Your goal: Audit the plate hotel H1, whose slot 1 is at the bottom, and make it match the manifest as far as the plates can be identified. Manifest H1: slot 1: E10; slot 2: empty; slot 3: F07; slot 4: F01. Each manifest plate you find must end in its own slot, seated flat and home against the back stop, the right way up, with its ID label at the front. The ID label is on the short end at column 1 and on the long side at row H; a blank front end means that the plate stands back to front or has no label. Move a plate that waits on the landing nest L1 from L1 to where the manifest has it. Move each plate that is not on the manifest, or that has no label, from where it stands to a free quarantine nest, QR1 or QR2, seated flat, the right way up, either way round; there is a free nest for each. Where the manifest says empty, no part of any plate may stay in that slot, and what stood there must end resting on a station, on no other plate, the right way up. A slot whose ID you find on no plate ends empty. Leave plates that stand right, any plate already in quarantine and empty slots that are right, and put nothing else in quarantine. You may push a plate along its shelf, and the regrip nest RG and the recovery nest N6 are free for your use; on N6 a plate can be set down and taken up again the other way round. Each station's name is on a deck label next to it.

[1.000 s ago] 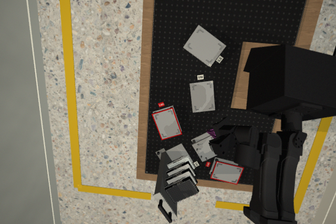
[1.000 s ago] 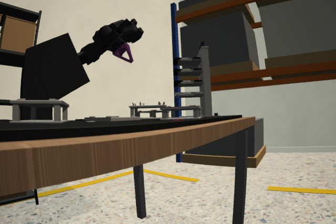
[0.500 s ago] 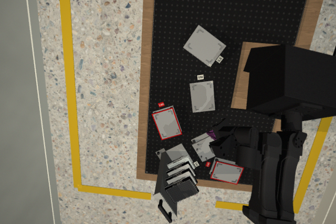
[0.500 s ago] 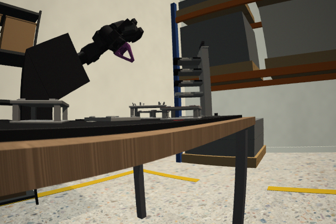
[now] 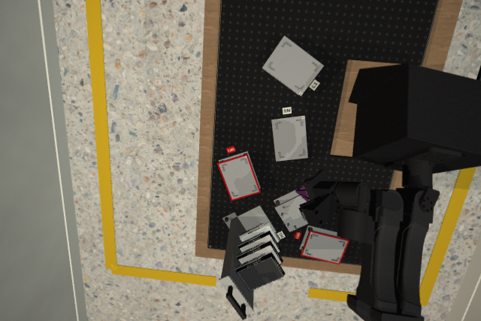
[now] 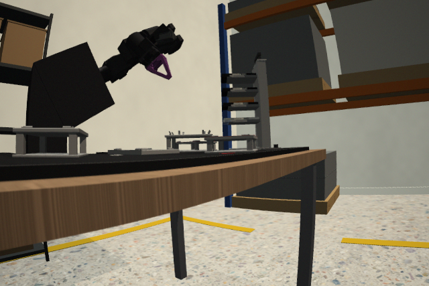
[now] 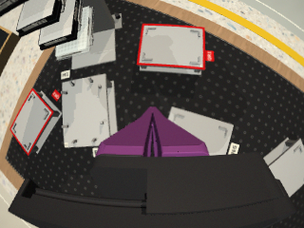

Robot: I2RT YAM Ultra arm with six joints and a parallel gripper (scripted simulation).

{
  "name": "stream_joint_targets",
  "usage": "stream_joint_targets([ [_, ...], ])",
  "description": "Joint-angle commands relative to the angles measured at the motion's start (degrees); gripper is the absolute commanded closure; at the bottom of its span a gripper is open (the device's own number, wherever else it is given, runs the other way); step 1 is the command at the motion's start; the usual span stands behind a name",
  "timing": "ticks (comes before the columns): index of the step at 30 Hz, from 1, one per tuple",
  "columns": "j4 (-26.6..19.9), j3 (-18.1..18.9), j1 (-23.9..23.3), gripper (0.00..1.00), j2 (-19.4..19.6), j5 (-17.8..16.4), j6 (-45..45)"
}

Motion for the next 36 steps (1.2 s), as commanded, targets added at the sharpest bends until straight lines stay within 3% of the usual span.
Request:
stream_joint_targets([
  [1, 0.4, 0.1, -0.2, 1.00, 0.0, 0.2, 0.0],
  [17, 0.4, 0.1, -0.2, 1.00, 0.0, 0.2, 0.0],
  [18, 0.4, -0.3, 0.6, 1.00, -4.9, 2.9, 2.2],
  [22, 0.4, -1.4, 1.8, 1.00, -10.9, 4.1, 1.9],
  [24, -2.9, -1.8, 2.5, 1.00, -14.9, 4.7, 1.6],
  [26, -2.9, -1.8, 2.5, 1.00, -14.9, 4.7, 1.6],
  [36, -26.9, -1.9, 6.7, 1.00, -37.5, 8.9, -0.1],
])
